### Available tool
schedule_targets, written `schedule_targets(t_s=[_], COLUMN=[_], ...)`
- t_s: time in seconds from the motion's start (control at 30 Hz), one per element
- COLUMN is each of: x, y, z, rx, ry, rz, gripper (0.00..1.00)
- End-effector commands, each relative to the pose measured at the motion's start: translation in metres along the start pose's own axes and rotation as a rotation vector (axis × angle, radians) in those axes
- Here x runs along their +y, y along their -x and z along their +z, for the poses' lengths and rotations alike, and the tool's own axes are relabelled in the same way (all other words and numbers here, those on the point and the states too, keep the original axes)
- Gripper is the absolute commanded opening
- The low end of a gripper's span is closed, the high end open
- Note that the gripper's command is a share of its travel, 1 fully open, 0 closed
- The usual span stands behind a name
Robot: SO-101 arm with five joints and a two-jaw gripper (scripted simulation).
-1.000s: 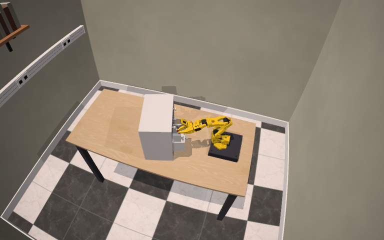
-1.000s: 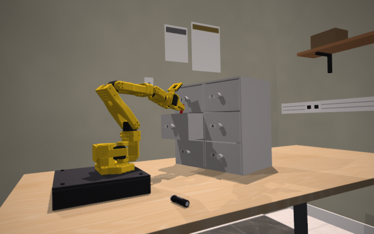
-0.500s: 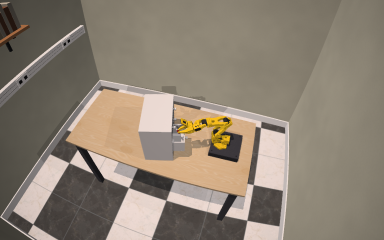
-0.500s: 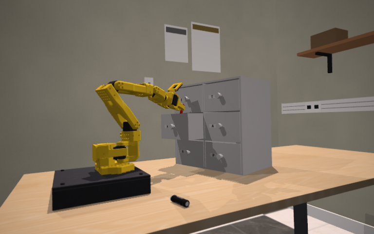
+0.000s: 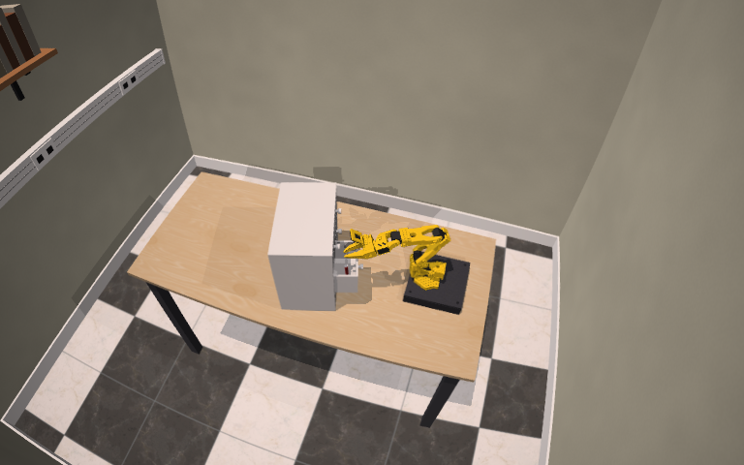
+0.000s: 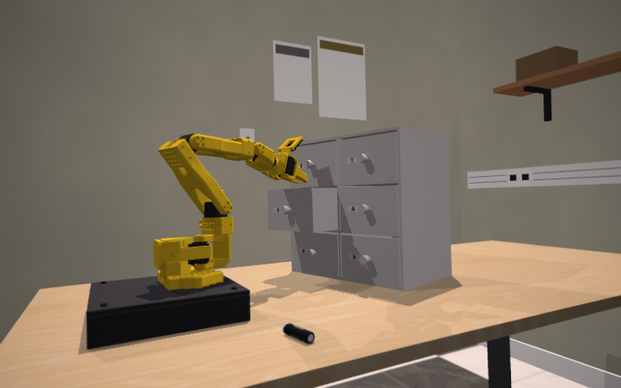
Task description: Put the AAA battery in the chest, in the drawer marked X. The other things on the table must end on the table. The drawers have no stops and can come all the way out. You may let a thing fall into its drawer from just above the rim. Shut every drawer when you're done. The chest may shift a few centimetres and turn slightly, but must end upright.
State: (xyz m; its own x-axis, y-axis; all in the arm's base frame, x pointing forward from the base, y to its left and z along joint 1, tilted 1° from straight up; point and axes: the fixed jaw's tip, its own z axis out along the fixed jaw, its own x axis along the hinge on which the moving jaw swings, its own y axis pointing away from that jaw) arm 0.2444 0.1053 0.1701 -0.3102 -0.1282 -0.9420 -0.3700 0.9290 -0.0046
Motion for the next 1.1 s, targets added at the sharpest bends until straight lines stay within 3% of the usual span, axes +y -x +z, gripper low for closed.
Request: schedule_targets(t_s=[0.0, 0.9, 1.07], x=[0.0021, 0.0021, 0.0020], y=[0.0000, 0.0000, 0.0066], z=[-0.0017, -0.0017, -0.0038], rx=[-0.004, -0.004, -0.004], ry=[0.008, 0.008, 0.008], rz=[0.005, 0.005, 0.003], gripper=[0.10, 0.23, 0.23])
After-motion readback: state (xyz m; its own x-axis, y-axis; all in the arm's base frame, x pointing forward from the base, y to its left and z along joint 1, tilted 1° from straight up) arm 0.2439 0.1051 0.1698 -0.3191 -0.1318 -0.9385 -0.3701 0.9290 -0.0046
